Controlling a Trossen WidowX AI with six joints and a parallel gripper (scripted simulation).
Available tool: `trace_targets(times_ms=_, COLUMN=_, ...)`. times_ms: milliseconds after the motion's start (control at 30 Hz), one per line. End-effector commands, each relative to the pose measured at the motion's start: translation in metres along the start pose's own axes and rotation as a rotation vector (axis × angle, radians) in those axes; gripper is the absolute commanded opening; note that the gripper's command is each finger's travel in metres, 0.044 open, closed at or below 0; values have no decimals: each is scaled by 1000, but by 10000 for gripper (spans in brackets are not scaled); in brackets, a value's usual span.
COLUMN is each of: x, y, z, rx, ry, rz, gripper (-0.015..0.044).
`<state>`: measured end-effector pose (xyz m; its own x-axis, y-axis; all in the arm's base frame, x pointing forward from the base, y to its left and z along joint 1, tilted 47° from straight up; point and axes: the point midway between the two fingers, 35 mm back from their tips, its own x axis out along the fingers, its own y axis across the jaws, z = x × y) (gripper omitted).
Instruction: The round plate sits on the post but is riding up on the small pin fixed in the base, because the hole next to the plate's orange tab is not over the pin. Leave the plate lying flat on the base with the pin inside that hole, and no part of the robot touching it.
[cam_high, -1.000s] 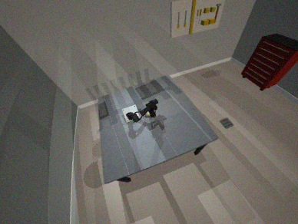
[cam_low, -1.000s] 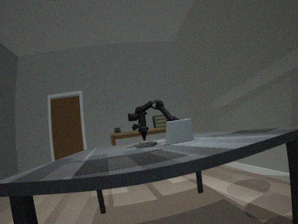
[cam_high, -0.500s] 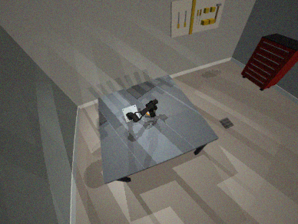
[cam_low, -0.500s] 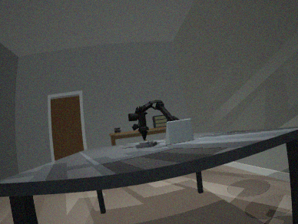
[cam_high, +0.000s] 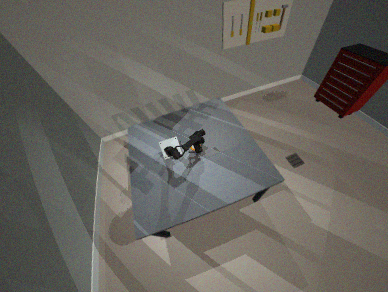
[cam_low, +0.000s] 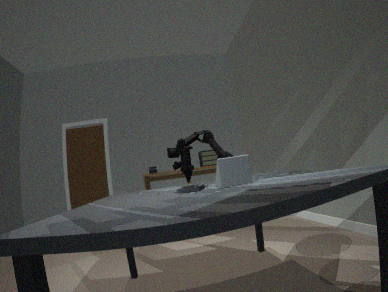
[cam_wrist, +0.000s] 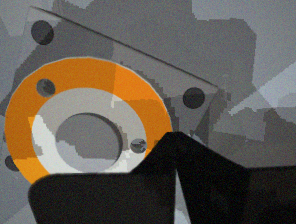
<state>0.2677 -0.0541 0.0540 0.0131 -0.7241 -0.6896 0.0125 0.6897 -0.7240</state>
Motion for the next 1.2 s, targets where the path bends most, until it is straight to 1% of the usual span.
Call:
trace_targets(times_ms=0, x=3, y=0, z=-7, rx=-11, ry=19, rz=-5, gripper=0)
trace_targets(times_ms=1167, x=3, y=1, z=-12, rx=-11, ry=19, rz=-5, gripper=0)
